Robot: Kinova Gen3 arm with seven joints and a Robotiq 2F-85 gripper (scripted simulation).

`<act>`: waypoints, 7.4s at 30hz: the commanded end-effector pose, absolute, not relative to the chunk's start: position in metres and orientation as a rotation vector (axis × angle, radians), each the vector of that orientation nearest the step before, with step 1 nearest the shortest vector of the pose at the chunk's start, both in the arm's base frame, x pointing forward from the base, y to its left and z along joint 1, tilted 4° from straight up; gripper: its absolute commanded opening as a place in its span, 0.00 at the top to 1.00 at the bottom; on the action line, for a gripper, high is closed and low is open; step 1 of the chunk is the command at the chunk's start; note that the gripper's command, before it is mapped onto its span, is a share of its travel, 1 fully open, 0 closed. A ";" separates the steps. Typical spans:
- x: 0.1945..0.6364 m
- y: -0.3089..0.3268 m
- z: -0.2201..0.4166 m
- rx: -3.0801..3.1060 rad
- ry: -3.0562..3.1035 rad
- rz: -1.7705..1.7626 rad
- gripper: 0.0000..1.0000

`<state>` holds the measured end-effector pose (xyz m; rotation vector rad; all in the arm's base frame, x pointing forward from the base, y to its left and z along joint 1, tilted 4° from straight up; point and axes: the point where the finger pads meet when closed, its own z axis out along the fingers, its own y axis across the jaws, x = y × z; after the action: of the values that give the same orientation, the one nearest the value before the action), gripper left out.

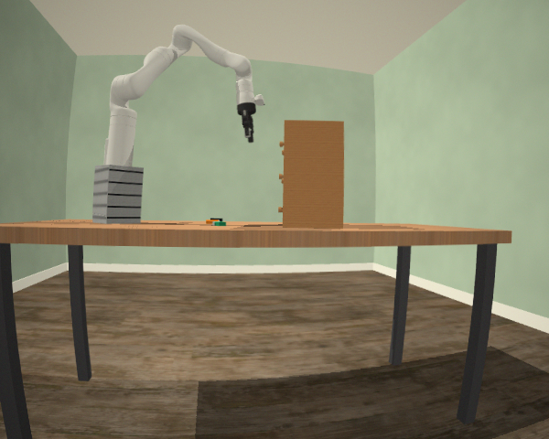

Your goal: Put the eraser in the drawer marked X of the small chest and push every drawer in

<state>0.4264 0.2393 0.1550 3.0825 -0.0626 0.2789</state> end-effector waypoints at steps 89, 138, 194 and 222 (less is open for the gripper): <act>0.382 0.216 0.202 3.098 -0.074 0.091 0.00; 0.388 0.206 0.193 3.052 -0.065 0.499 0.00; 0.453 0.200 0.121 2.500 -0.028 1.798 0.00; 0.455 0.200 0.119 2.471 -0.023 1.840 0.67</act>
<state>0.4547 0.1996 0.1185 2.4710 -0.0221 1.8381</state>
